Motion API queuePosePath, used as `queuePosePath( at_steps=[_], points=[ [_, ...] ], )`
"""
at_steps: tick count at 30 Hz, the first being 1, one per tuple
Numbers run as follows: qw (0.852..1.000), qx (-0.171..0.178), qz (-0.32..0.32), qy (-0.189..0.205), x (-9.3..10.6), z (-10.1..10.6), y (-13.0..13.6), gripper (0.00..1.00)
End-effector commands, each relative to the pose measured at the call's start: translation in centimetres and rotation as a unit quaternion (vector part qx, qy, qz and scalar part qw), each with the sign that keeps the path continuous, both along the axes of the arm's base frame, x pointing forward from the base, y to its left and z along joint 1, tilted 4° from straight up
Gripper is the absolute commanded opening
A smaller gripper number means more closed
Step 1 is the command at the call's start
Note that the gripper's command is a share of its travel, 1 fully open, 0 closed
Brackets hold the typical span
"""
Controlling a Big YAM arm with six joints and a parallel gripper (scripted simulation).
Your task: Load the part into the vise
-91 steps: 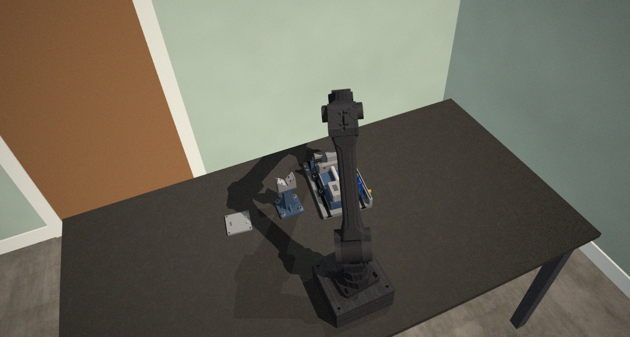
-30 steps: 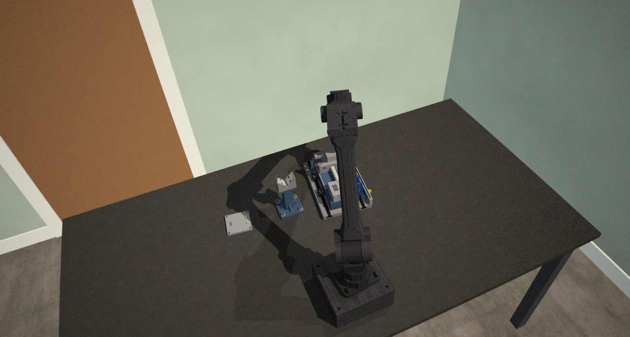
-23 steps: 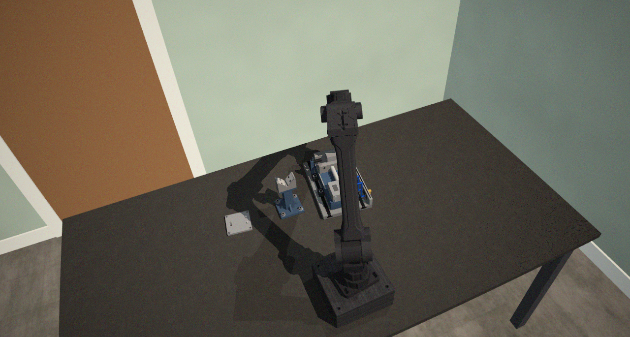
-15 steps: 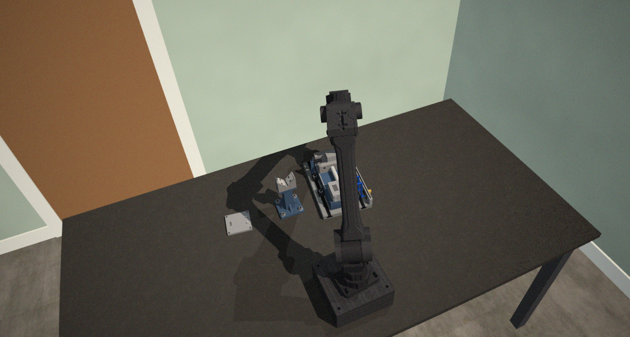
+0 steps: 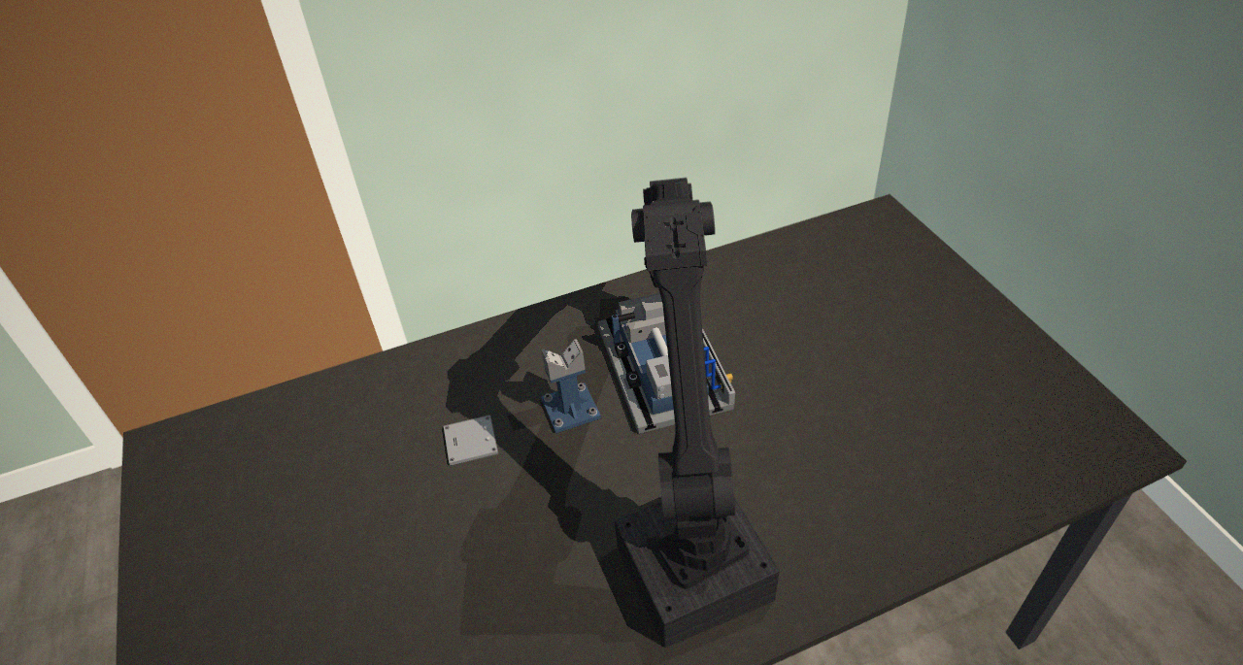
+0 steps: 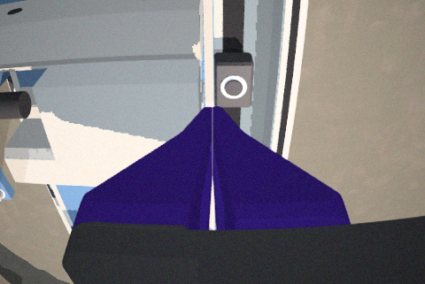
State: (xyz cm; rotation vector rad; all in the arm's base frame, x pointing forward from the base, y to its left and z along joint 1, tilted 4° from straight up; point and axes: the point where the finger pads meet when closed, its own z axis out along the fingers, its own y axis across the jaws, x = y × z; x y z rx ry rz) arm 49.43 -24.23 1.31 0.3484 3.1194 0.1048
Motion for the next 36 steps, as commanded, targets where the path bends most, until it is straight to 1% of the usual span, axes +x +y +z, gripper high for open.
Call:
queuePosePath(
  at_steps=[1,6,7,12,36],
  points=[
    [1.0,-0.007,0.005,-0.017,1.11,1.6,0.89,0.0],
    [1.0,-0.007,0.005,-0.018,1.12,1.71,0.98,0.0],
    [1.0,-0.008,0.007,-0.02,1.45,1.76,0.86,0.0],
    [1.0,-0.007,0.005,-0.018,1.15,1.7,1.17,0.0],
    [1.0,-0.007,0.005,-0.019,1.4,1.78,1.77,0.0]
  ],
)
